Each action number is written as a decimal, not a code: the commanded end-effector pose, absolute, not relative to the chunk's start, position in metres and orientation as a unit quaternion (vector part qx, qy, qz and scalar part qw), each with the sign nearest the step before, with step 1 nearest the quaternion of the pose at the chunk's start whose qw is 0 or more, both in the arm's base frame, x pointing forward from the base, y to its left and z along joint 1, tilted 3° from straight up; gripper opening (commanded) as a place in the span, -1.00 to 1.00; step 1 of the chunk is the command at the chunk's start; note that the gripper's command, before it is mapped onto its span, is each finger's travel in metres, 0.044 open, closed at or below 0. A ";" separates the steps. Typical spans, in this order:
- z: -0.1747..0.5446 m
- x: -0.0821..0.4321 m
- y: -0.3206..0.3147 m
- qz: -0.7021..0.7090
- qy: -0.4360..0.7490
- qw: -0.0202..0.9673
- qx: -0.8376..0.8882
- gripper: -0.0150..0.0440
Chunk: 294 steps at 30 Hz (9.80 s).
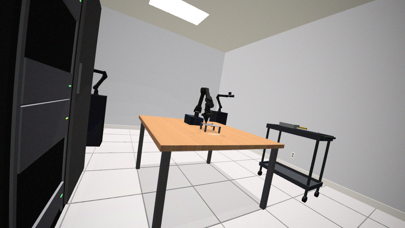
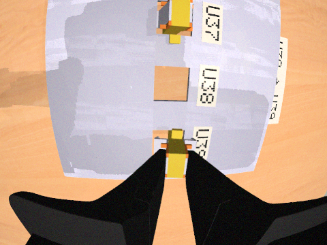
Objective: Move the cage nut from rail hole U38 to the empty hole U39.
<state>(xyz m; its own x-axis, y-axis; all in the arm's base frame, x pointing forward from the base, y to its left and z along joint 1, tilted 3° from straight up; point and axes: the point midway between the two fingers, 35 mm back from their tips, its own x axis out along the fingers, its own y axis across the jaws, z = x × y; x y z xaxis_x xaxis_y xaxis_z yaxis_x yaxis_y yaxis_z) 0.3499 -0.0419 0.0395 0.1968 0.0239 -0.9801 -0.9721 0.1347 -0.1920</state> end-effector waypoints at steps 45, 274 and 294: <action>0.039 0.348 -0.042 0.412 0.463 0.596 -0.511 -0.38; 0.033 0.337 -0.040 0.345 0.406 0.636 -0.558 -0.38; 0.032 0.335 -0.040 0.340 0.401 0.639 -0.561 -0.38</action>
